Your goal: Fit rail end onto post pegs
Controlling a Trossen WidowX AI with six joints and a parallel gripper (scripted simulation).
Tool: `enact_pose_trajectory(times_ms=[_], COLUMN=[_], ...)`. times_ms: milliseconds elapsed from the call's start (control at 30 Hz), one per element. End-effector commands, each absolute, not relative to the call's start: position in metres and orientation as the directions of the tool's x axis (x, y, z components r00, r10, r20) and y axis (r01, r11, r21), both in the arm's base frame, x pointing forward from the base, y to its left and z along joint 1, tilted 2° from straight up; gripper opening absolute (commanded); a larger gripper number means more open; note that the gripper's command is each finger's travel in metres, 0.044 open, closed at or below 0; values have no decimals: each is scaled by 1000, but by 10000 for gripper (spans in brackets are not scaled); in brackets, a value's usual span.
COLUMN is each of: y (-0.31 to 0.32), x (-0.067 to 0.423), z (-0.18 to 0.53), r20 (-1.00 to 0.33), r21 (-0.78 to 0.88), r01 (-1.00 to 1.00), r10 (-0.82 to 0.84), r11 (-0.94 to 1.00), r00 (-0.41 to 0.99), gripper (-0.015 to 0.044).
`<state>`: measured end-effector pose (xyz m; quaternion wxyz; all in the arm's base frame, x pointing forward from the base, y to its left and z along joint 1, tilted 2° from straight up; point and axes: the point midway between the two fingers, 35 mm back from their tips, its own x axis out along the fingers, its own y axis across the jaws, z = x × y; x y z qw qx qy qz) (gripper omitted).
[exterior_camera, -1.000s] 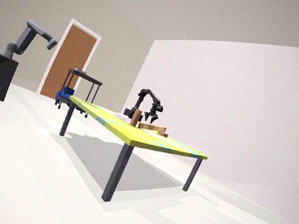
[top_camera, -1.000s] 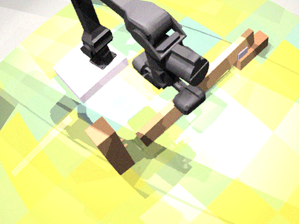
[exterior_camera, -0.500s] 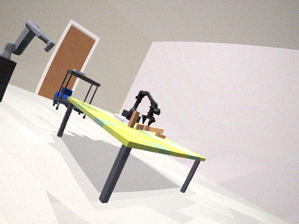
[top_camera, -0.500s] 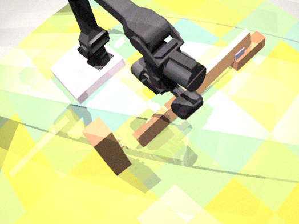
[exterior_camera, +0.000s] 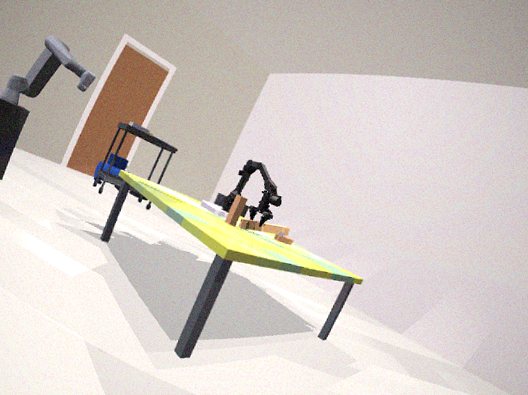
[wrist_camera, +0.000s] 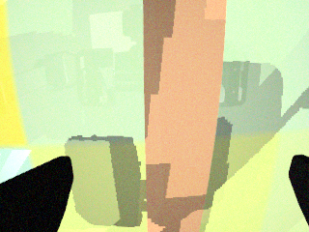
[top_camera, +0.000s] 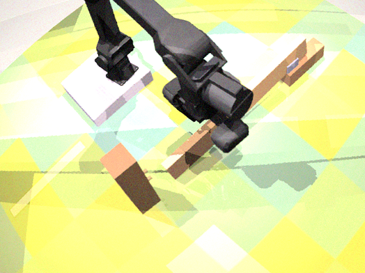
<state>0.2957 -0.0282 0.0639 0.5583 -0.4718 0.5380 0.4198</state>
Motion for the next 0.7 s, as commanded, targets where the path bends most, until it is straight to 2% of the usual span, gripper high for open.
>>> enact_pose_trajectory(times_ms=[0,467,667], y=[-28,-28,-28], x=[293,292,292], z=[52,34,34], r20=[-998,-998,-998], r21=[-58,-57,-57], r01=[-978,-978,-978], r10=[-33,-33,-33], r11=[199,199,199], r00=[52,52,52], gripper=[440,440,282])
